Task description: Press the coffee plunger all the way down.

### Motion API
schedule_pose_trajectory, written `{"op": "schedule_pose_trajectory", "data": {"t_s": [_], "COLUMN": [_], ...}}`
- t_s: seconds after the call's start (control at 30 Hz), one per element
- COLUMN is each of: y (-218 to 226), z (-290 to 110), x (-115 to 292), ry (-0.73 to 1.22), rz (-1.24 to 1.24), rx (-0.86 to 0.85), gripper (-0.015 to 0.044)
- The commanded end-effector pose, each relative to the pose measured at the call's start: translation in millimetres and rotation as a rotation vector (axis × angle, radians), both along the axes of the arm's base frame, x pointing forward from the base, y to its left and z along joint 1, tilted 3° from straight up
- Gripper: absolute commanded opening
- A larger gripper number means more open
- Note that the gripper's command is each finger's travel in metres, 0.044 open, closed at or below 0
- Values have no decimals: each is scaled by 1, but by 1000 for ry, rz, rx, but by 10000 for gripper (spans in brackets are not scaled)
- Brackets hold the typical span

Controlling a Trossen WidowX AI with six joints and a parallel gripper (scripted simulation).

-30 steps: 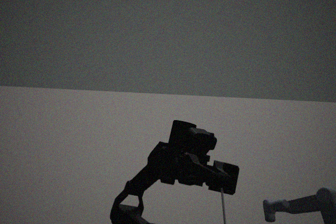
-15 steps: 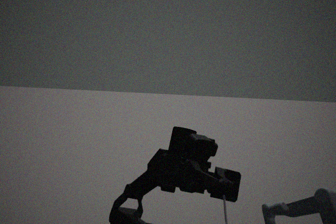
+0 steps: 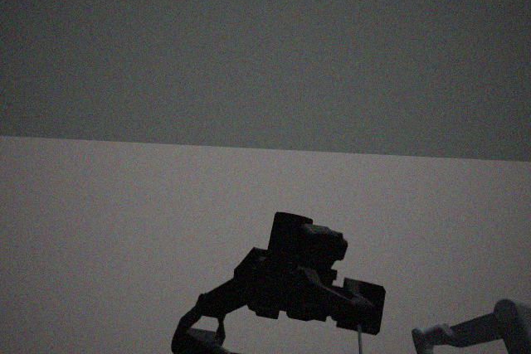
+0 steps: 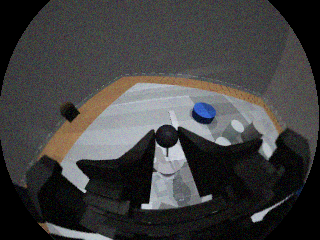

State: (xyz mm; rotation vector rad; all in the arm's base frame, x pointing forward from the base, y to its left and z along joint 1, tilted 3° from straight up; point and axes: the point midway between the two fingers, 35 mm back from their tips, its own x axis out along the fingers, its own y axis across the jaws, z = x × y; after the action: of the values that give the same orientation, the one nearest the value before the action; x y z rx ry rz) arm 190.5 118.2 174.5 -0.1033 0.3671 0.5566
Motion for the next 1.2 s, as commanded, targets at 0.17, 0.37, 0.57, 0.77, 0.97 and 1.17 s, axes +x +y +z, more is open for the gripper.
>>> {"op": "schedule_pose_trajectory", "data": {"t_s": [0.17,0.37,0.57,0.77,0.97,1.17], "y": [0,3,7,9,11,12], "z": [-41,-48,-48,-46,-45,-44], "x": [1,5,9,12,15,17], "ry": [70,70,69,69,69,69], "rz": [-5,-5,-5,-5,-5,-5], "rx": [-38,-38,-38,-38,-37,-37], "gripper": [117,117,117,117,117,117]}}
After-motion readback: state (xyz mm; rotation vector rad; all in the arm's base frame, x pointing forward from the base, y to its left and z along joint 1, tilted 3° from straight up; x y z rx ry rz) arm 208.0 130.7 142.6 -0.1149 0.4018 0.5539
